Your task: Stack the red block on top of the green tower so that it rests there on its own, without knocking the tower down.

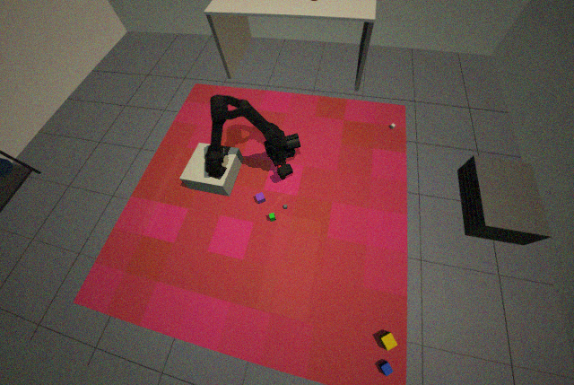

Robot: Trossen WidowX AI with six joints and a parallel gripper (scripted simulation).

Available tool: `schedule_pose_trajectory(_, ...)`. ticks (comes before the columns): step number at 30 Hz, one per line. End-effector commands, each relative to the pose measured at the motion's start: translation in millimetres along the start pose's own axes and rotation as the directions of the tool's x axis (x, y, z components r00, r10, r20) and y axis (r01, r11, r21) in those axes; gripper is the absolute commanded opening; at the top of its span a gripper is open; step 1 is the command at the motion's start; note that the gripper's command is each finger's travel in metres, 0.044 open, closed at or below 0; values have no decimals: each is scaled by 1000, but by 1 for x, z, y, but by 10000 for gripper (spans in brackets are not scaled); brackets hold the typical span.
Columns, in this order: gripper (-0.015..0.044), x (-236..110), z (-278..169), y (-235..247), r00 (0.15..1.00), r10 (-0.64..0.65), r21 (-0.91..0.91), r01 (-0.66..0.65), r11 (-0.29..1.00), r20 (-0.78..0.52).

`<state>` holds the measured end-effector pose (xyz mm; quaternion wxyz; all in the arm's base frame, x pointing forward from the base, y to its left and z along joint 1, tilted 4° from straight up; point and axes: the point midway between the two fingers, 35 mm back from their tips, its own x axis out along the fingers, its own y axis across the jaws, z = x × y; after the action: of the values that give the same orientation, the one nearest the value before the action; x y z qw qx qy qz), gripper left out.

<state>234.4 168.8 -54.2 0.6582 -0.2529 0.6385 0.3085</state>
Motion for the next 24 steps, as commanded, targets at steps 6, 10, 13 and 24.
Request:
schedule_pose_trajectory(6, 125, 0, 0, 1, 1000, 3, 3, -3, 1000, 1)
schedule_pose_trajectory(10, 59, 0, 0, 1, 1000, 3, 3, -3, 1000, 1)
schedule_pose_trajectory(13, 39, 0, 0, 1, 1000, 3, 3, -3, 1000, 1)
schedule_pose_trajectory(24, 0, -31, 1, 0, 1000, 3, 3, -3, 1000, 1)
